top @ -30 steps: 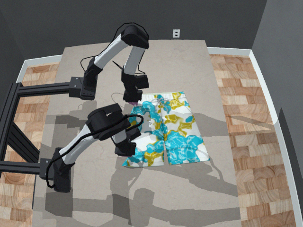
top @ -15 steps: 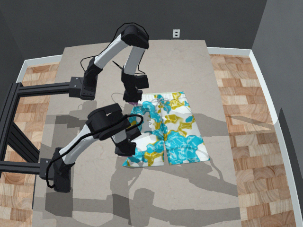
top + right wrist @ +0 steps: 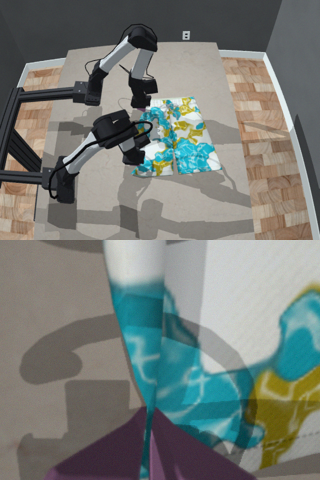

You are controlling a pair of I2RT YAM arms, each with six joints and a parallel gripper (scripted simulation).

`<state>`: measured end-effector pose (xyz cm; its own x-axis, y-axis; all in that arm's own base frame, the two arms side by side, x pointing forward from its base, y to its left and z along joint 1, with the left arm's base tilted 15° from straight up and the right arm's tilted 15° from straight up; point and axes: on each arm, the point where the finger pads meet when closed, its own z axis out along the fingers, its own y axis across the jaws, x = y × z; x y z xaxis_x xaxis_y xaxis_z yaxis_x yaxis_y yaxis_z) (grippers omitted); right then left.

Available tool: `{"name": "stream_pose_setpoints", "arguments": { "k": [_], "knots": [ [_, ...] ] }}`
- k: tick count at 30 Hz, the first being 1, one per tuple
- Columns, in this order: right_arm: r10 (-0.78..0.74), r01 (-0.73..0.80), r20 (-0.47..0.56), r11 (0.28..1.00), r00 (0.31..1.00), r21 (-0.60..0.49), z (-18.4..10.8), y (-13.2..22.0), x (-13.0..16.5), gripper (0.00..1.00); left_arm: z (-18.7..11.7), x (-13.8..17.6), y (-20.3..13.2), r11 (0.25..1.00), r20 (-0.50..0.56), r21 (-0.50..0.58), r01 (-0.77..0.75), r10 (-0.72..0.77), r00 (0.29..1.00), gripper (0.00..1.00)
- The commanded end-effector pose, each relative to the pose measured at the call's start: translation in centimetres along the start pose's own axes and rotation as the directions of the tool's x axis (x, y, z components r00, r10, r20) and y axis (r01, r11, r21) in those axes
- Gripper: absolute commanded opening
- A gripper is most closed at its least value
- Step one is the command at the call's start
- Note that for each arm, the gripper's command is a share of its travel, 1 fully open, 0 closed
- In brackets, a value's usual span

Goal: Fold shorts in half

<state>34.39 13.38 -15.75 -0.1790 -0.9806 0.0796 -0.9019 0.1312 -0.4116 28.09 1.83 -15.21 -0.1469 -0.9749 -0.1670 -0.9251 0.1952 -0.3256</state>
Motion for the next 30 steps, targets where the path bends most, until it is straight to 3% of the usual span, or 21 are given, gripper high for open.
{"name": "stream_pose_setpoints", "arguments": {
  "k": [1,19,22,23,30],
  "knots": [
    [0.040,-0.040,-0.020,0.999,0.999,0.009,2.2,-0.8,1.2,0.04,1.8,-0.2,-2.1,0.999,-0.009,0.048,0.005,-0.004,1.000,0.04],
    [0.046,-0.046,-0.029,0.999,0.999,0.013,2.3,-1.1,1.5,0.00,1.7,-0.2,-2.2,0.999,-0.009,0.050,0.004,-0.003,1.000,0.00],
    [0.037,-0.036,-0.025,0.999,0.999,0.014,1.3,-1.7,1.2,0.00,0.8,0.5,-1.6,1.000,-0.022,0.016,-0.005,0.005,1.000,0.00],
    [0.035,-0.035,-0.026,0.999,0.999,0.012,1.2,-1.8,1.2,0.00,-0.3,0.2,-3.3,0.998,-0.013,0.063,0.000,0.000,1.000,0.00],
    [0.049,-0.048,-0.015,0.998,0.999,0.042,-0.8,-4.2,0.9,0.00,-1.2,-0.1,-4.3,0.998,0.003,0.062,-0.001,0.001,1.000,0.00]
  ]
}}
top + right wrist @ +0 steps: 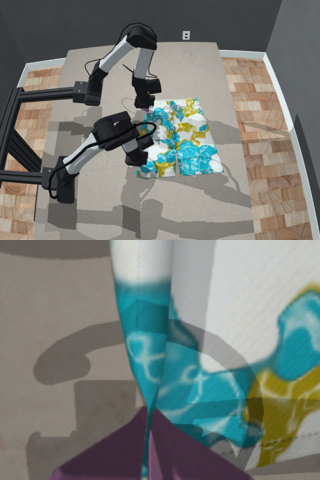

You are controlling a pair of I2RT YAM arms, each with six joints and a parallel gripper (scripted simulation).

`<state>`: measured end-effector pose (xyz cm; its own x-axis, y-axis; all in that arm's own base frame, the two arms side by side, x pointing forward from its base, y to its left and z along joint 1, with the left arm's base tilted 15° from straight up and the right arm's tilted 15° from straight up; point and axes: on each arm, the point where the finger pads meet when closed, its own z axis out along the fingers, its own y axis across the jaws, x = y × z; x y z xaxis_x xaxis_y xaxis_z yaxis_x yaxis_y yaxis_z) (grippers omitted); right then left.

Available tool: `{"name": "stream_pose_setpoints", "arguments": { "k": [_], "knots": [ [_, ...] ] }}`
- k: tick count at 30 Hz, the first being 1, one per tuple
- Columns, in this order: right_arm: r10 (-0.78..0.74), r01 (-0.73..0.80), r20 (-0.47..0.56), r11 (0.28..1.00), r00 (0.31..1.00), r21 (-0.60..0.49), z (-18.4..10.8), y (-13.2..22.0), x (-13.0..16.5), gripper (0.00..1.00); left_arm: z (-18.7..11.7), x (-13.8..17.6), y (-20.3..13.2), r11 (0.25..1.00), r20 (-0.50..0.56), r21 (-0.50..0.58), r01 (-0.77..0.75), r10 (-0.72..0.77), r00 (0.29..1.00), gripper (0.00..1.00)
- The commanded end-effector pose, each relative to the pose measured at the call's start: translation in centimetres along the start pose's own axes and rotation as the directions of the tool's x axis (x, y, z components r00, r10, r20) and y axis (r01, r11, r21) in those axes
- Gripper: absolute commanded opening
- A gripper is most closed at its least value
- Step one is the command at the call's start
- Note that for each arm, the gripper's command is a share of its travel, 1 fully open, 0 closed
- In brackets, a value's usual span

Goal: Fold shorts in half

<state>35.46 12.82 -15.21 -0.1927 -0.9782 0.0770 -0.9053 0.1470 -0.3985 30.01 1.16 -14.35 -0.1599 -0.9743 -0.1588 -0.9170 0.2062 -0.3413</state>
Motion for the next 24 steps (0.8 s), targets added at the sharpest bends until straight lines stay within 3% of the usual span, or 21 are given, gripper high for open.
{"name": "stream_pose_setpoints", "arguments": {
  "k": [1,17,24],
  "knots": [
    [0.036,-0.035,-0.010,0.997,0.999,0.063,-1.2,-3.3,0.4,0.00,-1.3,-0.4,-2.5,0.999,0.018,0.047,0.008,-0.009,1.000,0.00],
    [0.032,-0.031,-0.011,0.997,0.999,0.066,-4.0,-5.8,0.3,0.00,-3.9,-0.6,-5.6,0.998,0.032,0.058,0.010,-0.011,0.999,0.00],
    [-0.006,0.007,-0.014,0.999,1.000,0.043,-4.3,-4.1,-0.1,0.00,-4.1,-1.3,-5.6,0.998,0.044,0.057,0.027,-0.029,0.999,0.00]
  ]
}}
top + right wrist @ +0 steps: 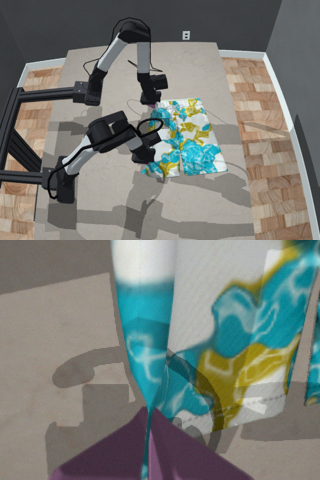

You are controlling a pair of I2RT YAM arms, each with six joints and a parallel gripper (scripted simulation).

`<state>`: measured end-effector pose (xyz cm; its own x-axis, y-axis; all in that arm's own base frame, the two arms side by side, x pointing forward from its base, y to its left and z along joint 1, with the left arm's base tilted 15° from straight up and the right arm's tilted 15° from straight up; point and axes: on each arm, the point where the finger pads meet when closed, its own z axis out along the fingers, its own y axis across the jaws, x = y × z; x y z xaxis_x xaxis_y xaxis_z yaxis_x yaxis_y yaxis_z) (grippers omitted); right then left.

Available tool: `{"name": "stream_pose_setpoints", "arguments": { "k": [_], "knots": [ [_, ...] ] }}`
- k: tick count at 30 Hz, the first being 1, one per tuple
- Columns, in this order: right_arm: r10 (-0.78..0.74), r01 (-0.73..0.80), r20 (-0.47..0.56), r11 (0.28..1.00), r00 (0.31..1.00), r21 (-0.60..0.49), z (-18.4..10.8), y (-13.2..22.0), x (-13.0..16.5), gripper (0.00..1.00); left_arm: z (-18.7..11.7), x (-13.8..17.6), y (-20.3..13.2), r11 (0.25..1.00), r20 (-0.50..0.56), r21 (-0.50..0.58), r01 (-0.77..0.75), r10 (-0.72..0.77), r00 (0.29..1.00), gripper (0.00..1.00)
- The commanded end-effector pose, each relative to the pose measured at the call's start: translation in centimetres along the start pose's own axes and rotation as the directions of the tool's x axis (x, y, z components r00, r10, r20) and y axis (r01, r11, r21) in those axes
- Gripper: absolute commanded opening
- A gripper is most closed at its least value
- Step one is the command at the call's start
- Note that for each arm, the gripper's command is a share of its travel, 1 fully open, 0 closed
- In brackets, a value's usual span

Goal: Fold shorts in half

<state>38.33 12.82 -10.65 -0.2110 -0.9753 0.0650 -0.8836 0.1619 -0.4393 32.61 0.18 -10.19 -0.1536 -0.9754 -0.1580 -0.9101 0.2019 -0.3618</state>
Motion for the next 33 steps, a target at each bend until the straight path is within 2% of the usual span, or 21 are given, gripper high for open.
{"name": "stream_pose_setpoints", "arguments": {
  "k": [1,9,17,18,22,26,33],
  "knots": [
    [-0.025,0.025,-0.014,1.000,1.000,0.004,-1.2,0.0,0.0,0.00,-1.1,-1.2,-1.6,0.999,0.043,0.037,0.020,-0.022,0.999,0.00],
    [-0.030,0.029,-0.016,1.000,0.999,-0.007,-1.3,0.5,0.1,0.00,-1.1,-0.9,-0.6,1.000,0.040,0.022,0.013,-0.013,0.999,0.00],
    [-0.010,0.010,-0.018,1.000,1.000,-0.001,-1.2,-0.2,0.4,0.00,-1.2,-1.0,-1.6,0.999,0.042,0.047,0.013,-0.015,0.999,0.00],
    [-0.007,0.007,0.001,1.000,1.000,0.018,-1.4,0.5,-0.4,0.00,-1.2,-1.2,-0.8,0.999,0.048,0.052,0.009,-0.011,0.999,0.00],
    [-0.023,0.023,-0.018,1.000,1.000,-0.010,-1.3,1.8,0.2,0.00,-1.1,-1.1,0.6,1.000,0.045,0.024,0.008,-0.009,0.999,0.00],
    [0.001,-0.002,0.006,1.000,1.000,0.027,-1.4,1.8,-0.4,0.00,-1.2,-1.3,0.5,0.998,0.051,0.059,0.006,-0.009,0.999,0.00],
    [0.000,0.000,-0.001,1.000,1.000,0.021,-1.4,3.8,-0.2,0.00,-1.2,-1.3,2.4,0.998,0.053,0.057,0.004,-0.007,0.999,0.00]
  ]
}}
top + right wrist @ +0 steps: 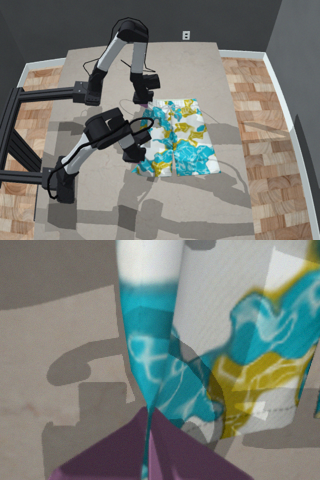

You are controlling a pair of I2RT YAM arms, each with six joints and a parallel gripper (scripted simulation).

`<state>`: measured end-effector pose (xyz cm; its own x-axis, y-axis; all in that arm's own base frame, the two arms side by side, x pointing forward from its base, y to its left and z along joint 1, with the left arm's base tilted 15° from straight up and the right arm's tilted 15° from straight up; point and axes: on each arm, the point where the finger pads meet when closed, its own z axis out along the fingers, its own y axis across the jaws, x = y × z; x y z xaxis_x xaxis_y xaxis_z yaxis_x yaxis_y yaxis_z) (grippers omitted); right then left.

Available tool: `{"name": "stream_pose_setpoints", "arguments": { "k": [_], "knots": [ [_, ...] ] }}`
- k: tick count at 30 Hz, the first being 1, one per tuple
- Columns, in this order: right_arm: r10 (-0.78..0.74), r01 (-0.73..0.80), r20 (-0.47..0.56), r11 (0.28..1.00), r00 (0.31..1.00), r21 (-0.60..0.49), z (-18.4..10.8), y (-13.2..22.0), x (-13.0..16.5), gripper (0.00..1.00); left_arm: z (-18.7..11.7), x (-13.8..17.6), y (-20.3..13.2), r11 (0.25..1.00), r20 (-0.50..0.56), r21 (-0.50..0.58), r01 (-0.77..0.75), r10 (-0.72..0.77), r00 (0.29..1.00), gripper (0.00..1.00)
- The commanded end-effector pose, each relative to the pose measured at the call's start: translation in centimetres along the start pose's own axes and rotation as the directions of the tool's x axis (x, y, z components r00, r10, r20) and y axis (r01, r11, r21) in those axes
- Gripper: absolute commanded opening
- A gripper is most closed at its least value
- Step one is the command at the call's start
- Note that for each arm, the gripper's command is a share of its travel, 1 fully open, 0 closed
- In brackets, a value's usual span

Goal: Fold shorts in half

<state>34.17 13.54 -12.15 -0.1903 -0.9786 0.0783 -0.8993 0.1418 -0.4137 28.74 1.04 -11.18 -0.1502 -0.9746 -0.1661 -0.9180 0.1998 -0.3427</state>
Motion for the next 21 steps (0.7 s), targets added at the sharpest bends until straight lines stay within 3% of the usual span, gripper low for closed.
{"name": "stream_pose_setpoints", "arguments": {
  "k": [1,6,8,9,18,20,21],
  "knots": [
    [0.026,-0.026,0.003,0.998,1.000,0.050,-0.9,-0.5,-0.2,0.00,-0.7,-1.2,-1.3,0.997,0.044,0.078,0.004,-0.007,0.999,0.00],
    [0.008,-0.007,-0.020,1.000,1.000,0.021,-0.7,1.2,0.4,0.00,0.1,-0.8,1.7,1.000,0.032,0.004,0.001,-0.001,0.999,0.00],
    [0.008,-0.007,-0.020,1.000,1.000,0.021,-0.7,1.2,0.4,0.00,0.1,-0.8,1.7,1.000,0.032,0.004,0.001,-0.001,0.999,0.00],
    [0.020,-0.020,-0.012,0.999,1.000,0.036,-0.5,1.7,0.1,0.00,-0.2,-1.1,0.9,0.999,0.042,0.055,0.000,-0.002,0.999,0.00],
    [0.007,-0.007,-0.036,1.000,0.999,0.009,0.1,4.9,0.7,0.00,0.1,-0.9,4.0,1.000,0.041,0.026,-0.003,0.002,0.999,0.00],
    [0.012,-0.012,-0.045,1.000,0.999,0.001,-0.2,4.2,1.2,0.00,-0.5,-1.2,2.7,0.999,0.047,0.053,0.004,-0.006,0.999,0.00],
    [-0.034,0.033,-0.027,0.999,0.999,-0.039,1.0,4.2,0.7,0.00,-0.5,-1.3,2.4,0.998,0.049,0.060,0.006,-0.009,0.999,0.00]
  ]
}}
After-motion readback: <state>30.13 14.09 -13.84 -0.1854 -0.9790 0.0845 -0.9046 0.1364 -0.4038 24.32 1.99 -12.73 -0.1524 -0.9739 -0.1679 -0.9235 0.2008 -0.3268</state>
